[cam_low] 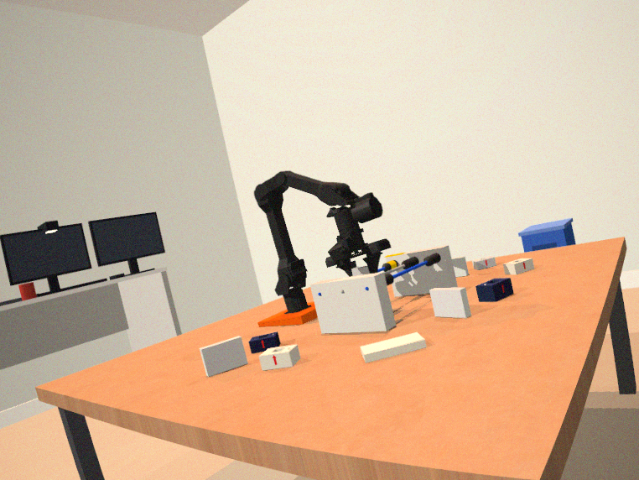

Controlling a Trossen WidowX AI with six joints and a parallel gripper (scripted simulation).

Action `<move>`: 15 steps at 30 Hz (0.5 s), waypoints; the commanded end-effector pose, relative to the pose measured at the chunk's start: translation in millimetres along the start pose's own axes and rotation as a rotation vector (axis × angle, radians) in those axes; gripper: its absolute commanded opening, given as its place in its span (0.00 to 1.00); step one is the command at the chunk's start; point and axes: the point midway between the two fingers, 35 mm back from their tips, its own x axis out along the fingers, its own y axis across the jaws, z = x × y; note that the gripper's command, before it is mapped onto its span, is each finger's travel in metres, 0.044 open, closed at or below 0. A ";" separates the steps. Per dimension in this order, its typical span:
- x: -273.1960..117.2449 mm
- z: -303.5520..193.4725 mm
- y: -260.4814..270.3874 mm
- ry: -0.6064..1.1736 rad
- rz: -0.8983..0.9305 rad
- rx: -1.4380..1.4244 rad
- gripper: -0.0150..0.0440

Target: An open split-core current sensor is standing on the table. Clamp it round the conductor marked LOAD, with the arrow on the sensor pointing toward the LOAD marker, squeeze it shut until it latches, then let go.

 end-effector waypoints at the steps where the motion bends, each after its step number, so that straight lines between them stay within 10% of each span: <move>1: 0.4 0.0 -0.3 0.000 0.001 0.000 0.25; 15: 1.7 0.0 0.6 0.000 0.035 0.000 0.25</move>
